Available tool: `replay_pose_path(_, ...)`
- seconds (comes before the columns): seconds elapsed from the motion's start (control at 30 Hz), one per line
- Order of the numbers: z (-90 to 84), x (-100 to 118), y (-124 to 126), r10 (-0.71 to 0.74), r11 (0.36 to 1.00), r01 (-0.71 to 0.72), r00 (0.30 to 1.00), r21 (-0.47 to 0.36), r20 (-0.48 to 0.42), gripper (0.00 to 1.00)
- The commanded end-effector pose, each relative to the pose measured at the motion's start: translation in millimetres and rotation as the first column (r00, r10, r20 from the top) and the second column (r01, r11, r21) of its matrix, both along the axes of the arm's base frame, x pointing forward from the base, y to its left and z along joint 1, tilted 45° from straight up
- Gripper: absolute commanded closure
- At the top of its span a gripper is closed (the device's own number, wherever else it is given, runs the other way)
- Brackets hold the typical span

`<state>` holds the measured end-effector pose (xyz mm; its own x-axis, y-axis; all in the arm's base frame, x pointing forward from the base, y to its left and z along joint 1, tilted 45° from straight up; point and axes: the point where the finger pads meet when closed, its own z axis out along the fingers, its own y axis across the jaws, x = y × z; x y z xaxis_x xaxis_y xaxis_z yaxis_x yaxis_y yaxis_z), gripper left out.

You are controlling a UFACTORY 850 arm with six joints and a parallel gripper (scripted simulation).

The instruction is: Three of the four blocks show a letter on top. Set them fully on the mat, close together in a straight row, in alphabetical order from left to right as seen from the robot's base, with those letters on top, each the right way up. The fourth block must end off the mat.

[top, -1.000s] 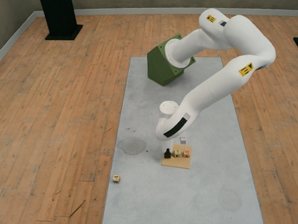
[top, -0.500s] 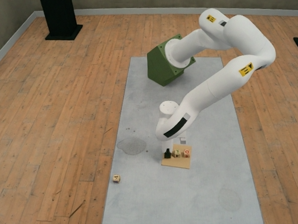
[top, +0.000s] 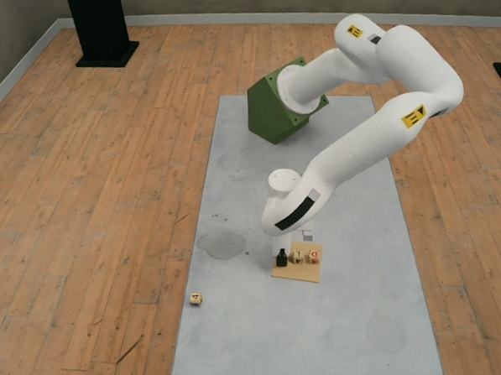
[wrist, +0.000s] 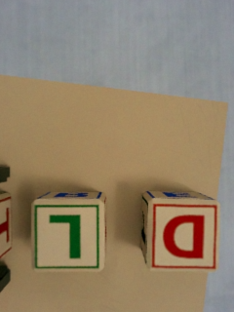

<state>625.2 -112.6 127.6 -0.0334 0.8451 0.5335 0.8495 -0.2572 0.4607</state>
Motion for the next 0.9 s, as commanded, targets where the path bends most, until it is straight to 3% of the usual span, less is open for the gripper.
replay_pose_path(0.0, 0.7, 0.4, -0.6, -0.001, 1.000, 0.001, 1.000, -0.001, 0.001, 0.52)
replay_pose_path(0.33, 6.6, -4.0, -4.5, -0.001, 1.000, 0.001, 1.000, -0.001, 0.001, 0.52)
replay_pose_path(0.87, 57.0, -41.5, -37.9, -0.001, 1.000, 0.001, 1.000, -0.001, 0.001, 0.52)
